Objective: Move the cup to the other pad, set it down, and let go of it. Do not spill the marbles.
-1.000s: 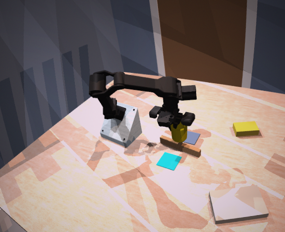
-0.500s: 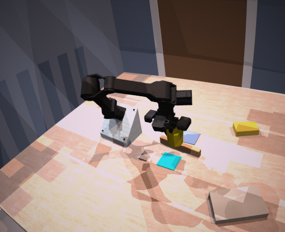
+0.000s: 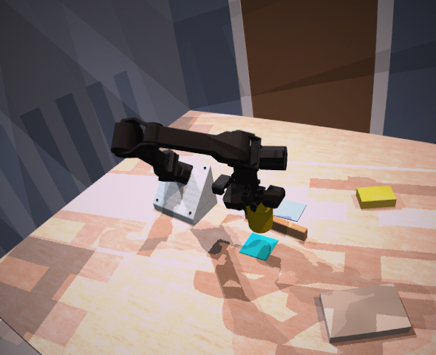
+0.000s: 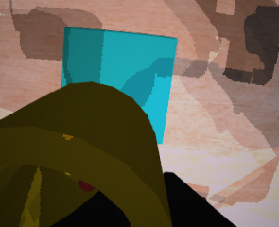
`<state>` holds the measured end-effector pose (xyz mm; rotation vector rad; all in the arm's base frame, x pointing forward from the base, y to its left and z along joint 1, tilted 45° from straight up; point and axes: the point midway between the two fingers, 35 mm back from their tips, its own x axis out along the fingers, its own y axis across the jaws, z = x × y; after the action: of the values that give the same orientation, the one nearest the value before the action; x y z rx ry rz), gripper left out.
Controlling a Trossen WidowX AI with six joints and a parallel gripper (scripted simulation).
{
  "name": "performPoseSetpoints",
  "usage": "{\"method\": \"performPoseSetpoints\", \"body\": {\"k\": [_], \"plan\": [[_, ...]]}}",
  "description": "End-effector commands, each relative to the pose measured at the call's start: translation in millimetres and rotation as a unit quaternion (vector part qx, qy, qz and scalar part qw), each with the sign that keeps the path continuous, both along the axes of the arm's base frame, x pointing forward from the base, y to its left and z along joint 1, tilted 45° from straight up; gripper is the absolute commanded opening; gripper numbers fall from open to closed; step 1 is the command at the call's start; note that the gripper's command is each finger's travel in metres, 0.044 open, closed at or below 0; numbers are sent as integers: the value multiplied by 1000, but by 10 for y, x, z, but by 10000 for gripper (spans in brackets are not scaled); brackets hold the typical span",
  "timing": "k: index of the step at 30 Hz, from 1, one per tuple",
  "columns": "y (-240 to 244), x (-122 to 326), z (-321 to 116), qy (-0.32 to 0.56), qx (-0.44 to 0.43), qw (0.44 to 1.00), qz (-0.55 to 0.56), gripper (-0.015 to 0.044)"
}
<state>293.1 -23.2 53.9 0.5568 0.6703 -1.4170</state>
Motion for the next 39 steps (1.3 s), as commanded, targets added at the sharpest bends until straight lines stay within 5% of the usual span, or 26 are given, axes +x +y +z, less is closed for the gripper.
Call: {"method": "performPoseSetpoints", "body": {"k": [1, 39], "plan": [[-74, -16, 83, 1, -2, 1000, 2, 0], [-460, -3, -217, 0, -3, 1000, 2, 0]]}}
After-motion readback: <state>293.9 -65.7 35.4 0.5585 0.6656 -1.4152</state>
